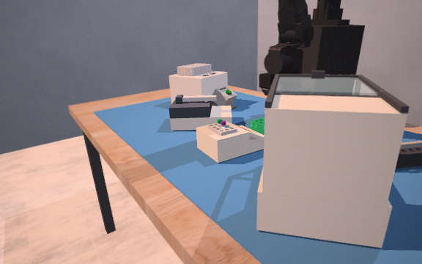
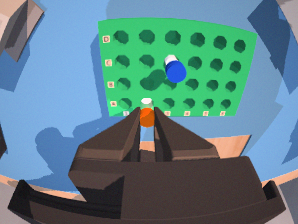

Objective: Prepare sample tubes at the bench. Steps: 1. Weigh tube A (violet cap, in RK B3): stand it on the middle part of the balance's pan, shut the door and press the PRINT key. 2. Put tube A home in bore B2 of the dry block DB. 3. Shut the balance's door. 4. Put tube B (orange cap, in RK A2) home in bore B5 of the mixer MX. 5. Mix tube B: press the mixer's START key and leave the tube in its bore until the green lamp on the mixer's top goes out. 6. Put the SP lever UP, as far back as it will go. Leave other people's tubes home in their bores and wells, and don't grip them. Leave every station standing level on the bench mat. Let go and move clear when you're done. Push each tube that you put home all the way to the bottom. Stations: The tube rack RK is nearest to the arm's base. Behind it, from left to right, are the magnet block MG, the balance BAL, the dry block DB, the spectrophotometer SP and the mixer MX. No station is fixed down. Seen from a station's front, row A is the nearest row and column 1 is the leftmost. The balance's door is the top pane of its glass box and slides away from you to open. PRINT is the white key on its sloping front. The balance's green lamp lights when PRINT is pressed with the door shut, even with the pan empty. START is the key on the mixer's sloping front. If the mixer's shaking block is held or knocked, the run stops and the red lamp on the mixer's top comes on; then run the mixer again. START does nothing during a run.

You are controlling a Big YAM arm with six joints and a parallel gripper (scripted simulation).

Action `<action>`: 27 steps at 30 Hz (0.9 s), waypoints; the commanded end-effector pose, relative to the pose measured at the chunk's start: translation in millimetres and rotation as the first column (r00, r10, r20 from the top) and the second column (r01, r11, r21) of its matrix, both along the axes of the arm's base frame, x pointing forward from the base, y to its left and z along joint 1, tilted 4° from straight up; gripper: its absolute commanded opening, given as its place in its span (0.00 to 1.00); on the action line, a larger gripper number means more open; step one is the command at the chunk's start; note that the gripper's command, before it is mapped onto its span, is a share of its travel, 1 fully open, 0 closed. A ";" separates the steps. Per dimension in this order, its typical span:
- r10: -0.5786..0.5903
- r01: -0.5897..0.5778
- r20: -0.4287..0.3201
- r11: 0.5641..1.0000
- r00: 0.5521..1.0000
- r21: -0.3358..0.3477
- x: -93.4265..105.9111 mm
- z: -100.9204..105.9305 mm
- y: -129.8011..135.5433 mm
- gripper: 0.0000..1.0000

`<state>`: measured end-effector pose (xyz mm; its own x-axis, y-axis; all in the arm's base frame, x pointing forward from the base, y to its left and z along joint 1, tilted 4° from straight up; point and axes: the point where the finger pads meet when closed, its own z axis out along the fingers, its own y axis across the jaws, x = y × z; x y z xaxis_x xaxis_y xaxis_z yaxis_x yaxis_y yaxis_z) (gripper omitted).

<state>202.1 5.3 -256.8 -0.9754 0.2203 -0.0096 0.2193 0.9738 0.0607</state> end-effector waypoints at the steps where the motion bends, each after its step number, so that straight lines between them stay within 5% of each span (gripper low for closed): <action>1: 0.005 -0.006 0.041 1.000 0.999 0.004 13.9 4.7 3.9 0.09; 7: 0.003 -0.003 -0.008 1.000 1.000 0.004 -7.3 10.6 4.0 0.09; 27: 0.003 -0.003 -0.007 1.000 1.000 0.004 -7.2 19.2 4.3 0.09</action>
<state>206.3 5.8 -245.9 -0.9756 0.2185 -0.0228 0.2167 0.9741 0.0639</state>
